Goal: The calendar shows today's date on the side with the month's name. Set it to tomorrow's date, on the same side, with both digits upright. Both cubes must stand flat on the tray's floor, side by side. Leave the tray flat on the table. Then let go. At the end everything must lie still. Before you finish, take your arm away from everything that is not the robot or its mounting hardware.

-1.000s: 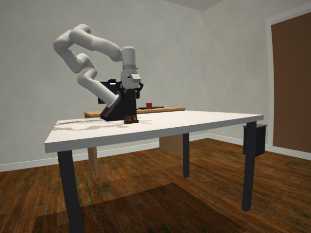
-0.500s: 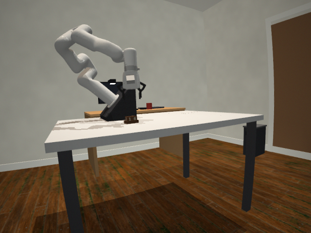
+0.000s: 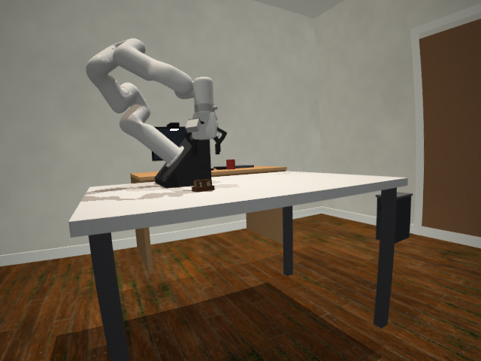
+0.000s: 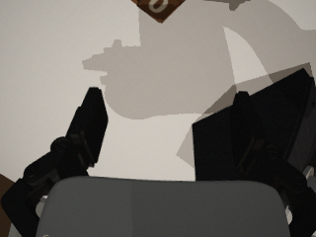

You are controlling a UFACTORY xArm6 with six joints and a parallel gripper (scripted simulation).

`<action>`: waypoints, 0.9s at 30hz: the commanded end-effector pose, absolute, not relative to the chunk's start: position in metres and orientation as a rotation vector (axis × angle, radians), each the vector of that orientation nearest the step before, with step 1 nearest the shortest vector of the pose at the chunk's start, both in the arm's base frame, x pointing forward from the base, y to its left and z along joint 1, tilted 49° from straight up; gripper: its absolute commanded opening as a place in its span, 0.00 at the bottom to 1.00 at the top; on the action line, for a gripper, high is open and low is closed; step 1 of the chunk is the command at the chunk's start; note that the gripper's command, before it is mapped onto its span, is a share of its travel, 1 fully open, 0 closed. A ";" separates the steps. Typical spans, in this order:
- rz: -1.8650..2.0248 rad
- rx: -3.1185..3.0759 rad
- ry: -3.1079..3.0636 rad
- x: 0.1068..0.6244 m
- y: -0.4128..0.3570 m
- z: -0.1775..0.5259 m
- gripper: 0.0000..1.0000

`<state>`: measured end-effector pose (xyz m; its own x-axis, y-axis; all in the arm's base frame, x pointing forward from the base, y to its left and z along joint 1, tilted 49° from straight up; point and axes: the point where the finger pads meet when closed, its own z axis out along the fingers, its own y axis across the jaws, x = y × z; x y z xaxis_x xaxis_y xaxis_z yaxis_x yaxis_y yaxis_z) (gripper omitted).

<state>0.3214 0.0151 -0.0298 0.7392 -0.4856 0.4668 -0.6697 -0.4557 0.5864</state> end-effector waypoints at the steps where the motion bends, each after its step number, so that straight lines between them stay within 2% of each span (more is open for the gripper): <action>1: 0.400 2.075 -1.049 0.315 0.019 -0.034 1.00; 27: 0.715 1.684 -1.716 0.285 0.029 -0.053 1.00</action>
<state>0.2900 0.0258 -0.0500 0.1434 -0.6635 0.7343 -0.9870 -0.0414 0.1554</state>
